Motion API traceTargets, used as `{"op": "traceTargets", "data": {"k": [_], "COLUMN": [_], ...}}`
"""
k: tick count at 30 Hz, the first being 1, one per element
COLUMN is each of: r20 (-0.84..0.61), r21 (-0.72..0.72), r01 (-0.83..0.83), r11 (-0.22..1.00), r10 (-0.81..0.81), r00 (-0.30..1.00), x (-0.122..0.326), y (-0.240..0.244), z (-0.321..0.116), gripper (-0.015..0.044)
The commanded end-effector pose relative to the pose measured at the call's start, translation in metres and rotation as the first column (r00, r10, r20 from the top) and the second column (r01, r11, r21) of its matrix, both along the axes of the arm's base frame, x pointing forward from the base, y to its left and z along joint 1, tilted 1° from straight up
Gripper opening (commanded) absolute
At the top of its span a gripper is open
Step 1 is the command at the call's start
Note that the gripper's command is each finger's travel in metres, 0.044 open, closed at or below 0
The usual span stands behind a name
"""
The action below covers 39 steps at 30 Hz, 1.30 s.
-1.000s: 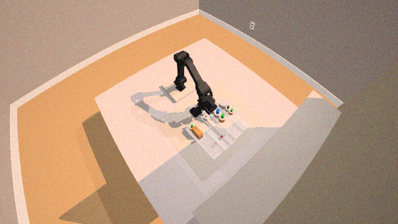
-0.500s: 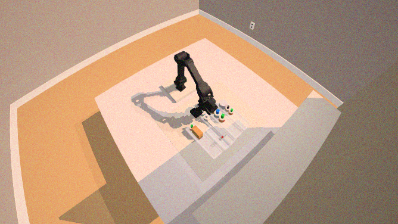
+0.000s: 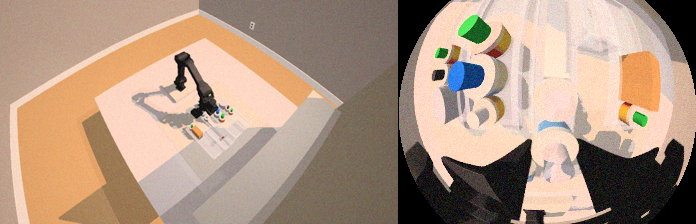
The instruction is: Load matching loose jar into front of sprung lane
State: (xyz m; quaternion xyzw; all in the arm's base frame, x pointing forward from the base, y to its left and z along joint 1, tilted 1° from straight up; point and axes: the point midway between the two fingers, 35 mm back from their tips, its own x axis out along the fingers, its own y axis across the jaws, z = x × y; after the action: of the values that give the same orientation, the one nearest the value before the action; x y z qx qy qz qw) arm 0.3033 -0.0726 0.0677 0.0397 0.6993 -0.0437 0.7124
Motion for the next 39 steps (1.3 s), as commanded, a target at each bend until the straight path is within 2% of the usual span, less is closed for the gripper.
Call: {"op": "traceTargets", "data": {"k": [1, 39], "r20": [0.022, 0.023], "r21": [-0.005, -0.005], "r01": [0.004, 0.004], "r11": [1.000, 1.000], "r10": [-0.004, -0.004], "r00": [1.000, 1.000], "x": [0.009, 0.021], "y": [-0.002, -0.003], "z": [0.002, 0.004], "gripper": [0.0000, 0.0000]}}
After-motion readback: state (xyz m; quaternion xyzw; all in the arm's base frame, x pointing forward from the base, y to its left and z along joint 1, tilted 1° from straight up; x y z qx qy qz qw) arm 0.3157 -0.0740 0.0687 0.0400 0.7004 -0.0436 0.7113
